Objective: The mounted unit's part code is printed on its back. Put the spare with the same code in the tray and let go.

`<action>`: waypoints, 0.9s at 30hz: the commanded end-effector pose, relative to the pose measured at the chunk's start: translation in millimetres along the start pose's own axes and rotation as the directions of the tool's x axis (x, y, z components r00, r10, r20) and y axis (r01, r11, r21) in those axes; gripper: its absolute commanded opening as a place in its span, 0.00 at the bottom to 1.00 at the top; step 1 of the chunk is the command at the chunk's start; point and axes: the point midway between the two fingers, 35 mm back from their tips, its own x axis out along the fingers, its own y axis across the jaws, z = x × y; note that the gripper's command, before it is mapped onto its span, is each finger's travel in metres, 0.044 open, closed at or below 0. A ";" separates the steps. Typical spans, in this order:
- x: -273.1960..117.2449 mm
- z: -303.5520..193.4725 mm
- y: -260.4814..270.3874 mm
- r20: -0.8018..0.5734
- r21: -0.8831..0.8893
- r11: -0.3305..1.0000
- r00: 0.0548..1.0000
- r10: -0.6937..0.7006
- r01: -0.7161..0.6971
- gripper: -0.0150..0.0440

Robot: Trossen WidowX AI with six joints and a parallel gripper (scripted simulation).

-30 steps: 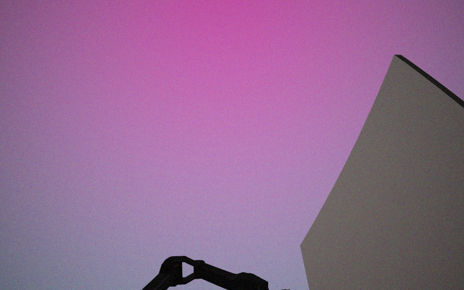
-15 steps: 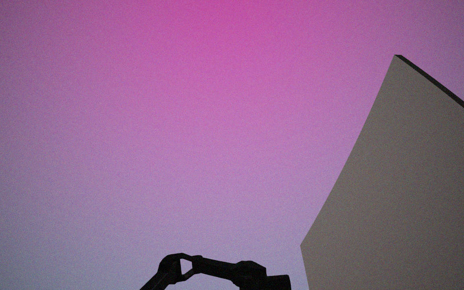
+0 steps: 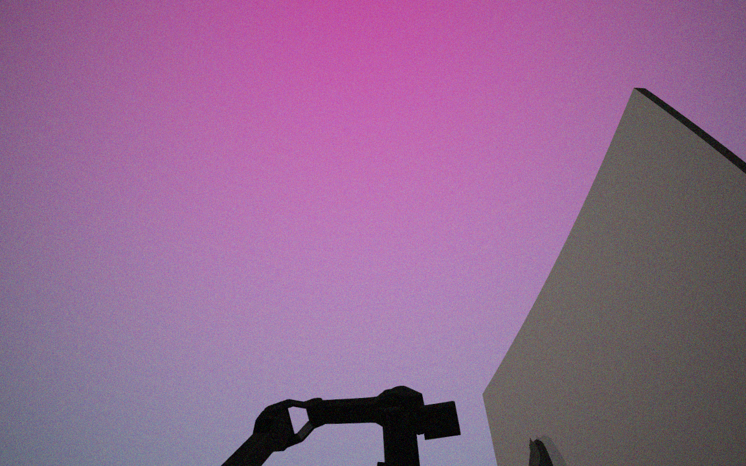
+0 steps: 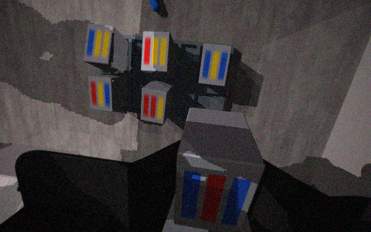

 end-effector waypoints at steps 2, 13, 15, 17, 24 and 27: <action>-5.2 -8.1 -4.0 -0.006 -0.003 1.000 1.000 0.004 -0.004 0.25; -13.1 -72.5 -32.2 -0.032 0.001 1.000 0.999 -0.003 0.003 0.25; -14.4 -85.0 -35.9 -0.036 0.002 1.000 0.999 -0.003 0.003 0.25; -15.7 -97.7 -39.1 -0.039 0.002 1.000 0.999 -0.004 0.004 0.25; -19.3 -143.5 -46.9 -0.047 0.004 1.000 0.999 -0.004 0.004 0.25; -20.5 -163.7 -48.4 -0.049 0.004 1.000 0.999 -0.003 0.004 0.25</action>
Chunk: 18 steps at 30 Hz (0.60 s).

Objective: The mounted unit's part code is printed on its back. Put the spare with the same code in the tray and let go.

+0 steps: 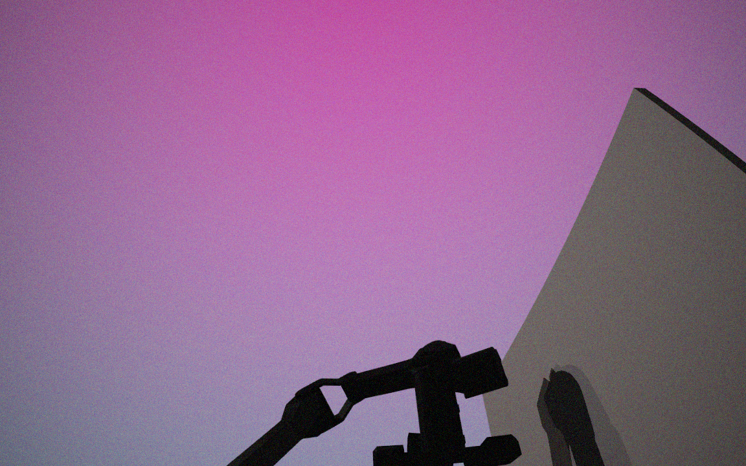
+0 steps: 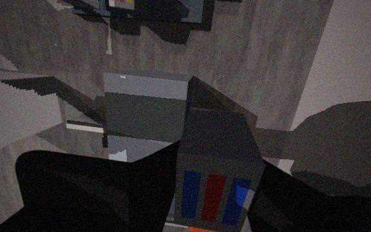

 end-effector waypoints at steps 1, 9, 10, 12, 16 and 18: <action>-0.6 -31.6 -3.0 -0.007 -0.004 1.000 1.000 0.001 -0.001 0.25; 0.5 -86.0 -1.1 -0.007 -0.005 1.000 1.000 0.003 -0.003 0.25; 0.8 -92.8 -0.3 -0.007 -0.005 1.000 1.000 0.003 -0.003 0.25; 1.6 -106.4 1.6 -0.006 -0.005 1.000 1.000 0.003 -0.003 0.25; 3.8 -133.4 6.8 -0.002 -0.007 1.000 1.000 0.005 -0.005 0.25; 5.3 -146.7 10.1 0.000 -0.008 1.000 1.000 0.005 -0.005 0.25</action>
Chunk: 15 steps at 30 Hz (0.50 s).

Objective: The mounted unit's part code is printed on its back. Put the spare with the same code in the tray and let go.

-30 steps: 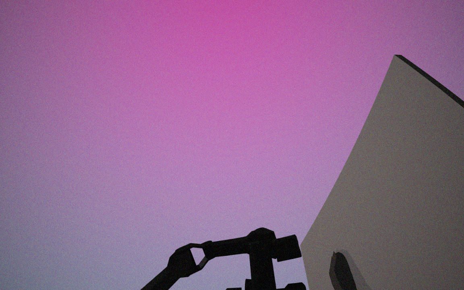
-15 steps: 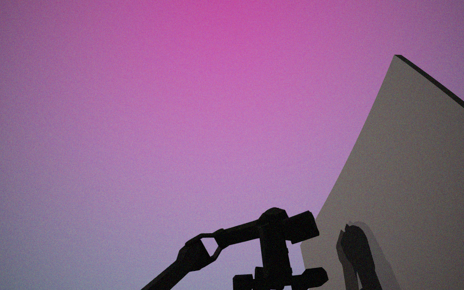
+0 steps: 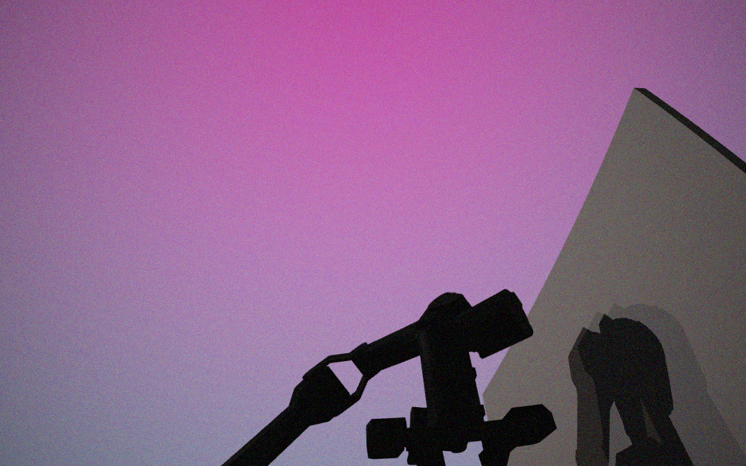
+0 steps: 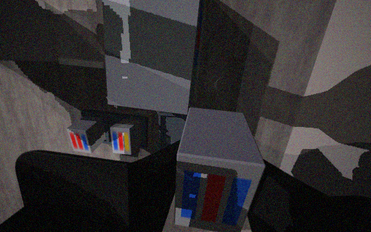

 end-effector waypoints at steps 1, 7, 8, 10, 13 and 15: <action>3.2 -31.6 7.2 0.002 -0.006 1.000 1.000 0.002 -0.002 0.25; 9.3 -70.5 20.4 0.012 -0.010 1.000 1.000 0.003 -0.003 0.25; 10.6 -76.8 23.0 0.014 -0.011 1.000 1.000 0.003 -0.003 0.25; 13.2 -89.3 28.5 0.018 -0.013 1.000 1.000 0.003 -0.003 0.25; 15.4 -98.4 32.8 0.022 -0.014 1.000 1.000 0.003 -0.003 0.25; 15.4 -98.4 32.8 0.022 -0.014 1.000 1.000 0.003 -0.003 0.25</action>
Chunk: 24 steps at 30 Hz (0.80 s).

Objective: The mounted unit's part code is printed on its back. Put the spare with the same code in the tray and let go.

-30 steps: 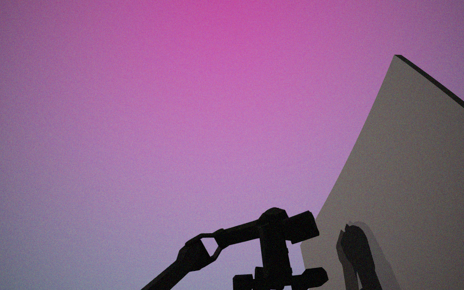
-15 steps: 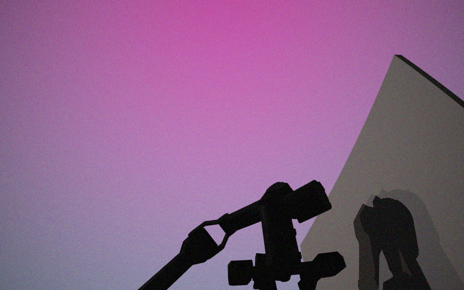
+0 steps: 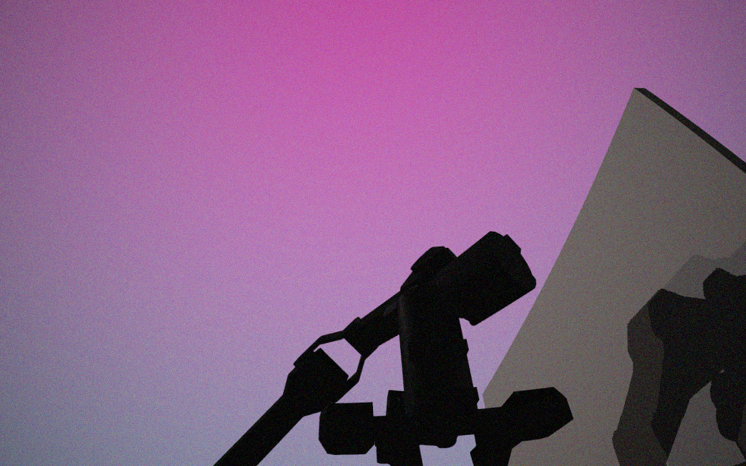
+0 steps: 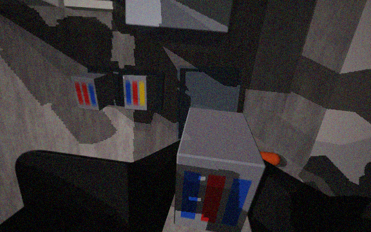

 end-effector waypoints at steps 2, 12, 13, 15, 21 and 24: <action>1.3 -7.9 1.9 -0.003 -0.013 1.000 1.000 0.001 -0.001 0.25; 9.5 -8.9 0.3 -0.004 -0.013 1.000 1.000 0.001 -0.001 0.25; 10.5 -9.0 0.1 -0.004 -0.013 1.000 1.000 0.001 -0.001 0.25; 12.5 -9.3 -0.3 -0.004 -0.013 1.000 1.000 0.001 -0.001 0.25; 18.3 -9.9 -1.3 -0.004 -0.013 1.000 1.000 0.000 0.000 0.25; 21.2 -10.1 -1.7 -0.005 -0.013 1.000 1.000 0.000 0.000 0.25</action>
